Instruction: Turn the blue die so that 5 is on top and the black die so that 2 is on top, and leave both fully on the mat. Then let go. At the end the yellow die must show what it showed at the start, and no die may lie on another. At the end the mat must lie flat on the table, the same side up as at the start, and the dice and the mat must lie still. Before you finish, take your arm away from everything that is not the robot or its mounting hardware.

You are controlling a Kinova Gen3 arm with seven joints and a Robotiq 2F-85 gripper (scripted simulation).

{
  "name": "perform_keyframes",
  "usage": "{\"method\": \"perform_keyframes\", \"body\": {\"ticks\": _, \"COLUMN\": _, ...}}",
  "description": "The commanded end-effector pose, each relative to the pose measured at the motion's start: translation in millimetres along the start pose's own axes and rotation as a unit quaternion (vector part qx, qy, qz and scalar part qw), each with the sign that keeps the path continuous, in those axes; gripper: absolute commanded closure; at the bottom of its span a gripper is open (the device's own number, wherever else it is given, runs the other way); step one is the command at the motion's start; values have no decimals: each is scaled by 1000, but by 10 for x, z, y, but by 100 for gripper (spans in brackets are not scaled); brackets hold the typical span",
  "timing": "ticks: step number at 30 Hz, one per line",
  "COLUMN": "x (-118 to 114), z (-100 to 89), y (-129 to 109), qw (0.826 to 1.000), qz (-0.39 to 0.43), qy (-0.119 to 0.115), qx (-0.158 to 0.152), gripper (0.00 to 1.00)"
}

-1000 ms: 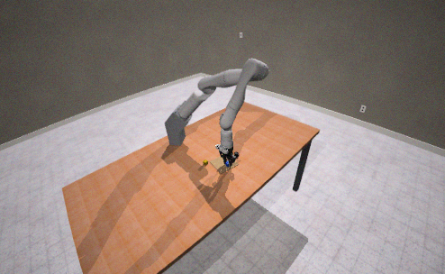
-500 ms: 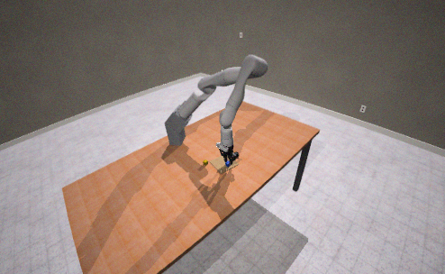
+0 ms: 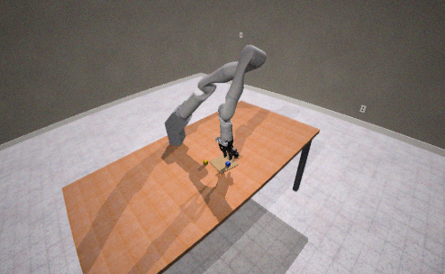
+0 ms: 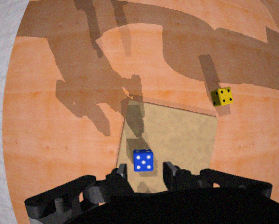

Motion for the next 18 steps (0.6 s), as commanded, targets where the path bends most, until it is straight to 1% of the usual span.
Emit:
{"method": "perform_keyframes", "body": {"ticks": 1, "x": -19, "z": -112, "y": -14, "qw": 1000, "qz": 1, "qy": -4, "qx": 4, "gripper": 59}}
{"method": "perform_keyframes", "body": {"ticks": 10, "x": -17, "z": -295, "y": -13, "qw": 1000, "qz": 1, "qy": -4, "qx": 4, "gripper": 59}}
{"method": "perform_keyframes", "body": {"ticks": 18, "x": -17, "z": -350, "y": -13, "qw": 1000, "qz": 1, "qy": -4, "qx": 4, "gripper": 59}}
Point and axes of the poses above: the point where the finger pads meet when closed, its own z axis out along the fingers, its own x axis across the jaws, y = z × x, the point moved 4 cm from there along -z, back along the fingers, and after that the axes turned 11 degrees about z, right-handed, at the moved point
